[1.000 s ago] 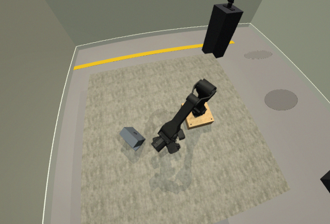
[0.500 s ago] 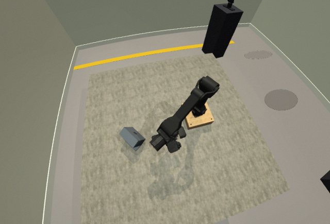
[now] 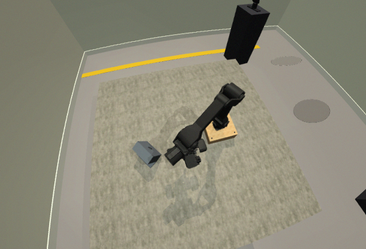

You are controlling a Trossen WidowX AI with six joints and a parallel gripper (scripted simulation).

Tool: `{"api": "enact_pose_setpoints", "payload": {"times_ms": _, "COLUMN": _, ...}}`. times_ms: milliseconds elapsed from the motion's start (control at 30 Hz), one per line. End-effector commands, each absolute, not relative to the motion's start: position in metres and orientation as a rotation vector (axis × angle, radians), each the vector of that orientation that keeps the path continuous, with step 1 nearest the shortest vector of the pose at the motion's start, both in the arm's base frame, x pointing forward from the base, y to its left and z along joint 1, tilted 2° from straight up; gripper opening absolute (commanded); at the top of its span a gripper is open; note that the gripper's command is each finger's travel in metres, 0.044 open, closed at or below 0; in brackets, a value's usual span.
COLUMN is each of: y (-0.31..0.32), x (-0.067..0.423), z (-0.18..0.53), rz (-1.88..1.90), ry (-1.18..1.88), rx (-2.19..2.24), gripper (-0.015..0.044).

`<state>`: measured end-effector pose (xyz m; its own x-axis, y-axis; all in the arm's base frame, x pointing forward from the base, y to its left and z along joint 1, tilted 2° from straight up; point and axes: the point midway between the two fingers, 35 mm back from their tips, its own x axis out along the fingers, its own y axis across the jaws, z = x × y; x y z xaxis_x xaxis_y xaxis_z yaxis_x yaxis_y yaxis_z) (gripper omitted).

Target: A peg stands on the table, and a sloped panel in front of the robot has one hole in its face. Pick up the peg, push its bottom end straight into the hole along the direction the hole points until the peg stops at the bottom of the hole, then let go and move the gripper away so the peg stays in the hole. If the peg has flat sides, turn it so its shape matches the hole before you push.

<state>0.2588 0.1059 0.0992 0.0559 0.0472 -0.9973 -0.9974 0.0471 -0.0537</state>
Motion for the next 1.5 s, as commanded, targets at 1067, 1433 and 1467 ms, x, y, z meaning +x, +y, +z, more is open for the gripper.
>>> {"api": "enact_pose_setpoints", "payload": {"times_ms": 1067, "y": 0.088, "x": 0.290, "z": 0.081, "rz": 1.030, "ry": 1.059, "rx": -0.875, "gripper": 0.0000}}
{"api": "enact_pose_setpoints", "payload": {"times_ms": 1433, "y": 0.080, "x": 0.299, "z": 0.076, "rz": 0.990, "ry": 1.024, "rx": -0.796, "gripper": 0.0000}}
{"api": "enact_pose_setpoints", "payload": {"times_ms": 1467, "y": 0.079, "x": 0.299, "z": 0.076, "rz": 0.987, "ry": 1.021, "rx": -0.789, "gripper": 0.0000}}
